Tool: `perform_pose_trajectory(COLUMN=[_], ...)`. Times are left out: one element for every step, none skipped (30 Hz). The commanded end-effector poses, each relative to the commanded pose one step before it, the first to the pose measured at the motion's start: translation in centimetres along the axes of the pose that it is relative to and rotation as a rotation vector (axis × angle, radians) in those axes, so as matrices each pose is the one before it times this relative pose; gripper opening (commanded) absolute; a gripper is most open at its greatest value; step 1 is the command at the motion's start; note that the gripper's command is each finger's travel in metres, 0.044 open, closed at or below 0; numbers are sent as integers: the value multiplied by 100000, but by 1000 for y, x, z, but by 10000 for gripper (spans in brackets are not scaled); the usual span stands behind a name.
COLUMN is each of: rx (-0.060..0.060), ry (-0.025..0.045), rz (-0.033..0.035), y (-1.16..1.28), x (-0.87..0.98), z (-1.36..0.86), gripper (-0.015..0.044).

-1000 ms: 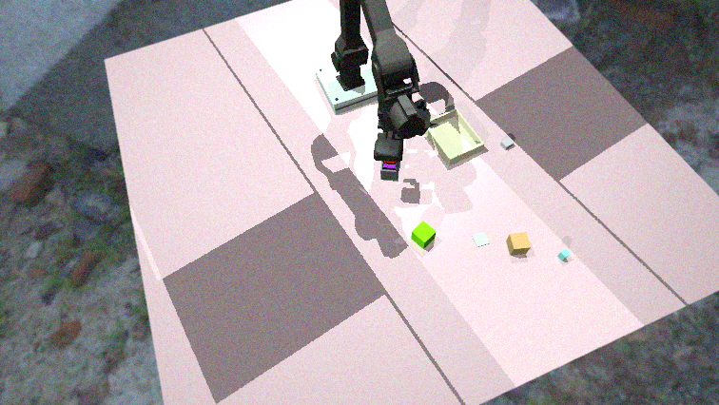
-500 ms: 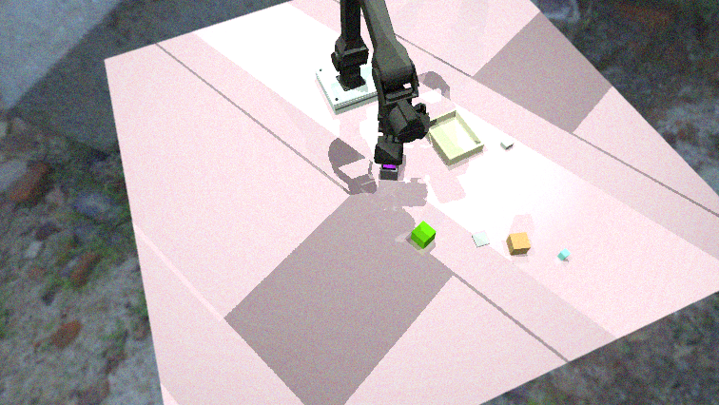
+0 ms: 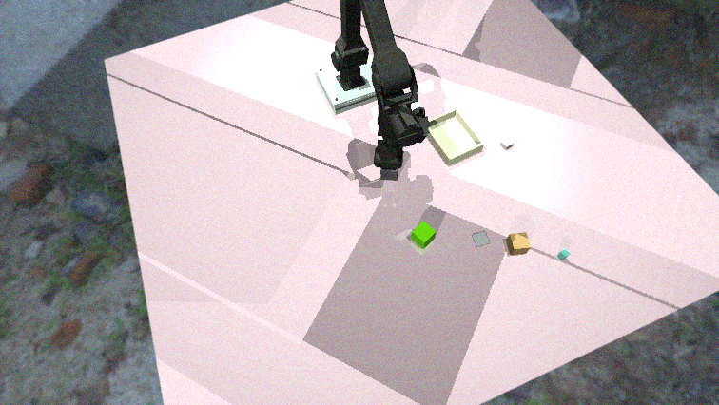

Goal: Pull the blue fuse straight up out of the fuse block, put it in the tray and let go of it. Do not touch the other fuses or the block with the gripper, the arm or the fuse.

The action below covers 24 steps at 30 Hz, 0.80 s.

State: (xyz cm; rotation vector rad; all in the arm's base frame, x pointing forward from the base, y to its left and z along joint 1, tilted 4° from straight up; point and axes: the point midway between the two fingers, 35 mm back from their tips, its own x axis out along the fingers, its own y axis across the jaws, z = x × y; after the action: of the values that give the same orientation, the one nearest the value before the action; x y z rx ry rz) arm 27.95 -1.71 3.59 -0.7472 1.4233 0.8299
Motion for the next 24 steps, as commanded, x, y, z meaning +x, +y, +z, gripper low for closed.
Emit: perform_pose_trajectory(rx=[-77,0,0,0,0,0,0,0,0,0,0,0,0,0,0,0,0,0,0,0,0,0,0,0], ry=[470,0,0,0,0,0,0,0,0,0,0,0,0,0,0,0,0,0,0,0,0,0,0,0], rz=[-201,0,0,0,0,0,0,0,0,0,0,0,0,0,0,0,0,0,1,1,1,1,1,1], y=[19,0,0,0,0,0,0,0,0,0,0,0,0,0,0,0,0,0,0,1,1,1,2,2], x=[315,0,0,0,0,0,0,0,0,0,0,17,31,47,63,73,82,89,93,94,94,94,94,74], z=[-109,0,0,0,0,0,0,0,0,0,0,0,0,0,0,0,0,0,0,-1,-1,-1,-1,-1], gripper=[60,60,60,60,60,60,60,60,60,60,60,60,60,60,60,60,60,60,60,60,60,60,60,60])
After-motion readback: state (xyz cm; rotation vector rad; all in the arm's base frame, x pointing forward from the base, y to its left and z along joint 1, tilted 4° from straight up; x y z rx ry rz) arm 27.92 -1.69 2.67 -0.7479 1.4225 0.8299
